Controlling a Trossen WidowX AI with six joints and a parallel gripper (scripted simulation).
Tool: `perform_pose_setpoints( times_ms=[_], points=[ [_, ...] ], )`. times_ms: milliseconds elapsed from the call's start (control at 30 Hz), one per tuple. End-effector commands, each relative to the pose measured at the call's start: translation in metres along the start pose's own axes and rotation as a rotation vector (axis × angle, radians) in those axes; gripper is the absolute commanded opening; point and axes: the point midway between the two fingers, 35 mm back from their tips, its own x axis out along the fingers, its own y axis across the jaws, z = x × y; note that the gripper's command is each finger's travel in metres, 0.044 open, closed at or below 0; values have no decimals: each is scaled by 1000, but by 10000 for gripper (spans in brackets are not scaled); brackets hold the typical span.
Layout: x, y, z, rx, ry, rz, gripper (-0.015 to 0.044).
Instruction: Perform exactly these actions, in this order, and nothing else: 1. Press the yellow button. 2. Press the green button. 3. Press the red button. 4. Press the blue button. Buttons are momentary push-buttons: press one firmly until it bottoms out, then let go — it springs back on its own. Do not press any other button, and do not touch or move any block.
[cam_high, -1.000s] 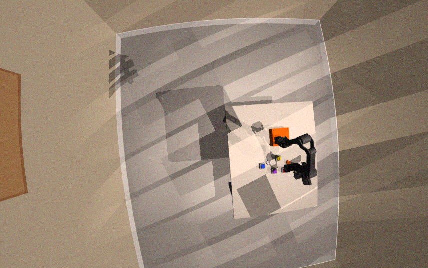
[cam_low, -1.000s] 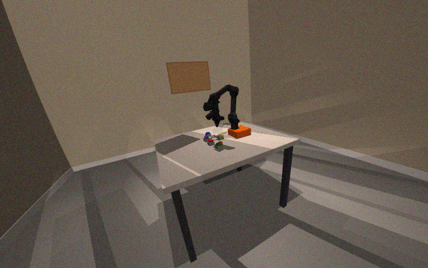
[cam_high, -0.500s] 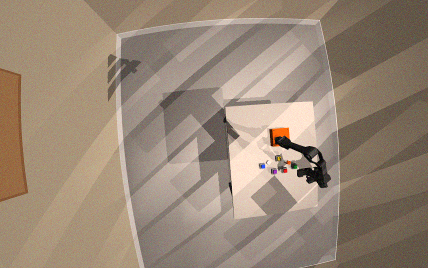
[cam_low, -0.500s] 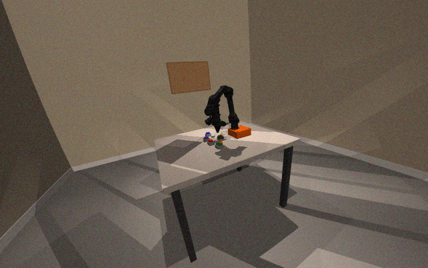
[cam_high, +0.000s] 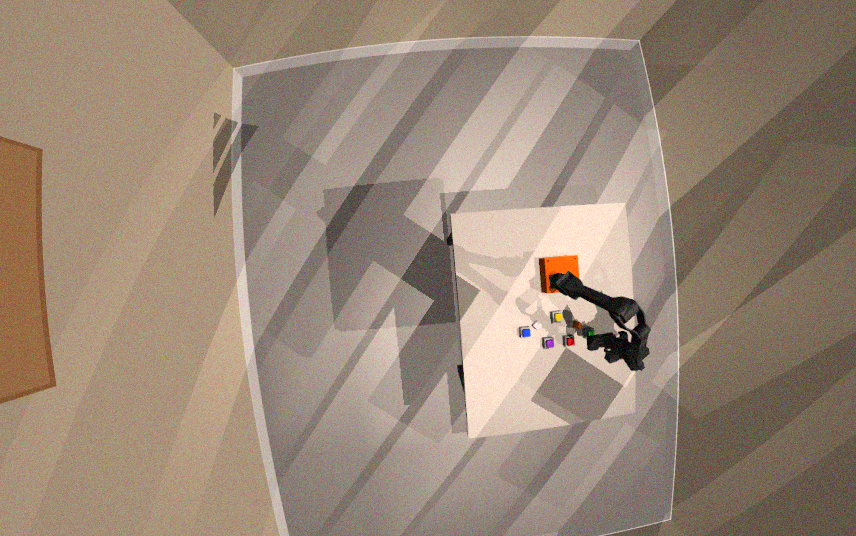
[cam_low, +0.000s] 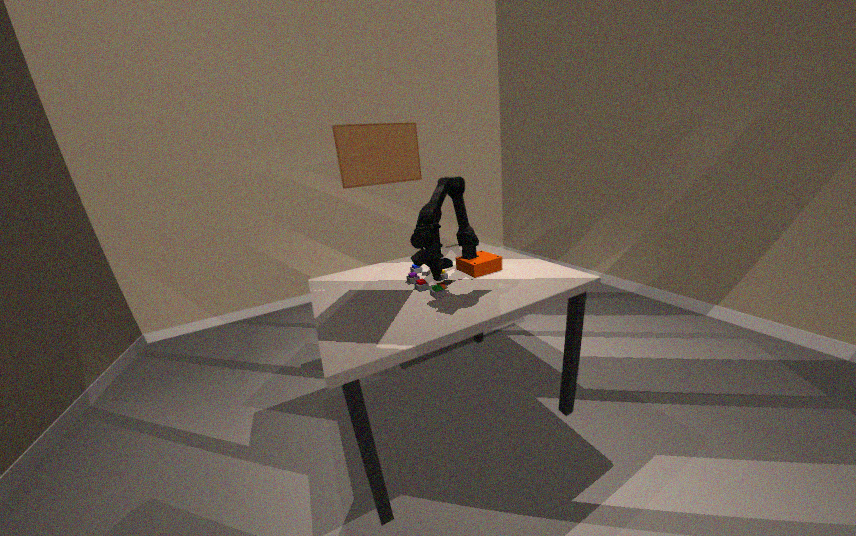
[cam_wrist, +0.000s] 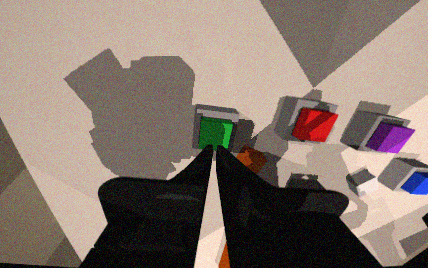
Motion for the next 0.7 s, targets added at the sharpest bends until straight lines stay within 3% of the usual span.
perform_pose_setpoints(
  times_ms=[0, 667],
  points=[
    [10, -2, -1, 4, 3, -9, 20],
    [35, -2, -2, 4, 3, -9, 20]
  ],
)
